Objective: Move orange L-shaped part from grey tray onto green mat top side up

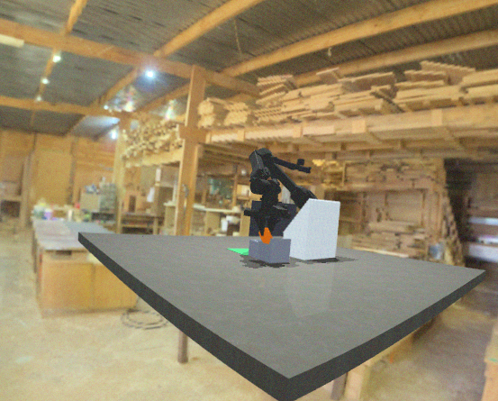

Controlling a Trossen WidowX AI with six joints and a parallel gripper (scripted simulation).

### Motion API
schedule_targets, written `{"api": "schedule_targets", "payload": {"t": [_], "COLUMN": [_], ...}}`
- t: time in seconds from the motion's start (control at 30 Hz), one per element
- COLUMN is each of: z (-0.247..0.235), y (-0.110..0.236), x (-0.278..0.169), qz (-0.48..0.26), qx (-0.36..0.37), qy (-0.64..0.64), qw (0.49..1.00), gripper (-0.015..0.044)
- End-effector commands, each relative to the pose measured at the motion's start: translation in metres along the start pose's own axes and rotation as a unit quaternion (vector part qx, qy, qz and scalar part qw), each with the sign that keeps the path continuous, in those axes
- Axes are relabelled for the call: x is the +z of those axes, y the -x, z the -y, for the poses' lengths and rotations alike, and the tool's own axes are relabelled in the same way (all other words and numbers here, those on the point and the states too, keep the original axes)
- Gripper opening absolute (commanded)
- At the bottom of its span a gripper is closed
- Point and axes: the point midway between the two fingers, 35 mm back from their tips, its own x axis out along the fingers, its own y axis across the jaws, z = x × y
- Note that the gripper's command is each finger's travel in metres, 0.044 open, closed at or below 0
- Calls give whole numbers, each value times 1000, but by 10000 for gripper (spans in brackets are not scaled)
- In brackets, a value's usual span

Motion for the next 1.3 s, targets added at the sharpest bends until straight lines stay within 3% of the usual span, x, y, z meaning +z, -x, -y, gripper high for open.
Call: {"api": "schedule_targets", "payload": {"t": [0.0,1.27], "z": [1,1], "y": [7,64], "x": [0,0], "qz": [2,3], "qx": [0,0], "qy": [-3,-2], "qw": [1000,1000], "gripper": [0,0]}}
